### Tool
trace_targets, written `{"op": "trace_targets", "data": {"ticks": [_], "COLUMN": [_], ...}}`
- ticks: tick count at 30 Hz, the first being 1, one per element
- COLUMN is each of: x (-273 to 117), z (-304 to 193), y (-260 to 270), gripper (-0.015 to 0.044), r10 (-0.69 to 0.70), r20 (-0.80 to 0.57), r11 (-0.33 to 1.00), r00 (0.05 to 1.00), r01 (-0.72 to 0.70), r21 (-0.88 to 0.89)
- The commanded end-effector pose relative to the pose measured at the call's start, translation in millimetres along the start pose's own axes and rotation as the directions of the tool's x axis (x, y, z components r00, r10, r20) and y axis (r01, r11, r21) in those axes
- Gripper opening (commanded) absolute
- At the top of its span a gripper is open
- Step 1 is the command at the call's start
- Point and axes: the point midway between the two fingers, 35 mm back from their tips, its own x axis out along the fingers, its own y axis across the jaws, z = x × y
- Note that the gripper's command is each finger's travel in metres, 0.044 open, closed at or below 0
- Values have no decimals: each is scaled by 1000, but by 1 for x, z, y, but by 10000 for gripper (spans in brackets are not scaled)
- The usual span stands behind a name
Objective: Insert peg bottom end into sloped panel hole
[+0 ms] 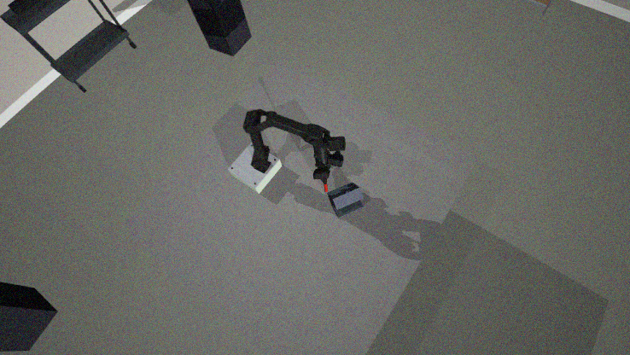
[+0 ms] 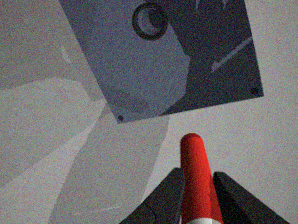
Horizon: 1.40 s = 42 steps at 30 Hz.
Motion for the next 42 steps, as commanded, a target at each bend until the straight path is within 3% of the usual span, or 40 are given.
{"op": "trace_targets", "data": {"ticks": [1,42], "x": [-4,-40], "z": [2,21], "y": [4,40], "gripper": [0,0], "r10": [-14,-113], "r20": [15,167], "r11": [999,953], "r00": [1000,979], "r01": [15,155], "r21": [-31,-262]}}
